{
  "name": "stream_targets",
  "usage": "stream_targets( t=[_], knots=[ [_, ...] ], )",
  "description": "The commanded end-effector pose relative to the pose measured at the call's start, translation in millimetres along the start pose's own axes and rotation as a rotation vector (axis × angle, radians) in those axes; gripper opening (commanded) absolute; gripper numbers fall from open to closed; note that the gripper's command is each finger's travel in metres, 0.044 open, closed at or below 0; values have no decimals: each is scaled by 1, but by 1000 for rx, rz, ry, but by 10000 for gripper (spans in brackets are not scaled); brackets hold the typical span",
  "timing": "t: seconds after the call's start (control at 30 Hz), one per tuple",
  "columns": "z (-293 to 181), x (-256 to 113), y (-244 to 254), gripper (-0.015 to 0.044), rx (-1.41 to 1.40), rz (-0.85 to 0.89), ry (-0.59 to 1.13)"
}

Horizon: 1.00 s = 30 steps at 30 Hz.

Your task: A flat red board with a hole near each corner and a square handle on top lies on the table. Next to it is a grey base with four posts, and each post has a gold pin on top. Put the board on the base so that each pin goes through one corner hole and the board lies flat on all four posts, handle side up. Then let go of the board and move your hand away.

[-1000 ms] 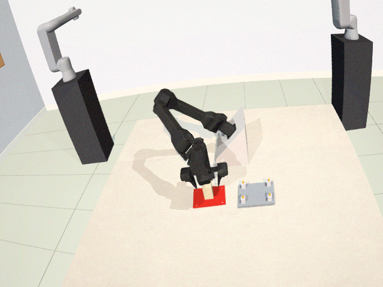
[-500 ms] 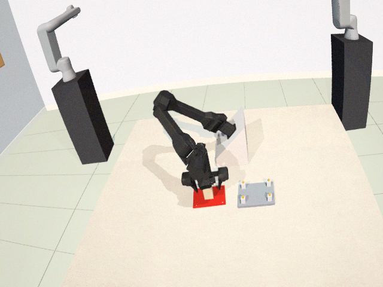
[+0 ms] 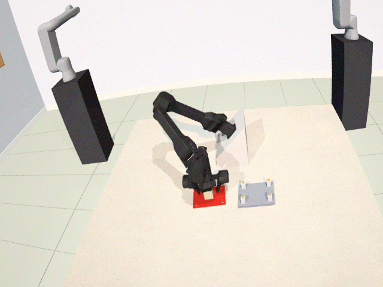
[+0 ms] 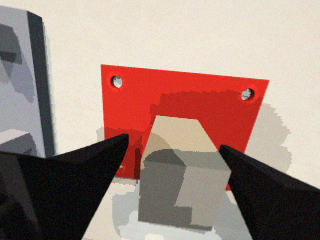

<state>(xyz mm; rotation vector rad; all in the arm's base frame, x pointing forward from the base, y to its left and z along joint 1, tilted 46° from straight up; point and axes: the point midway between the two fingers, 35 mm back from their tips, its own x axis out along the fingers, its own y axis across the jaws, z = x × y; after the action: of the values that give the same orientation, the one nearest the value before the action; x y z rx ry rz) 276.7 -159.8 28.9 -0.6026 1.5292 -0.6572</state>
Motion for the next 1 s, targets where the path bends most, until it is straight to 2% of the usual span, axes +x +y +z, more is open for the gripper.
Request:
stream_targets(
  t=[0.0, 0.13, 0.4, 0.57, 0.97],
  knots=[
    [0, 1, -1, 282, -3, -6, 0],
    [0, 1, -1, 177, -3, -6, 0],
    [0, 1, -1, 124, -3, -6, 0],
    [1, -5, 0, 0, -3, -4, 0],
    [4, -35, 2, 0, -3, 3, -1]
  ],
)
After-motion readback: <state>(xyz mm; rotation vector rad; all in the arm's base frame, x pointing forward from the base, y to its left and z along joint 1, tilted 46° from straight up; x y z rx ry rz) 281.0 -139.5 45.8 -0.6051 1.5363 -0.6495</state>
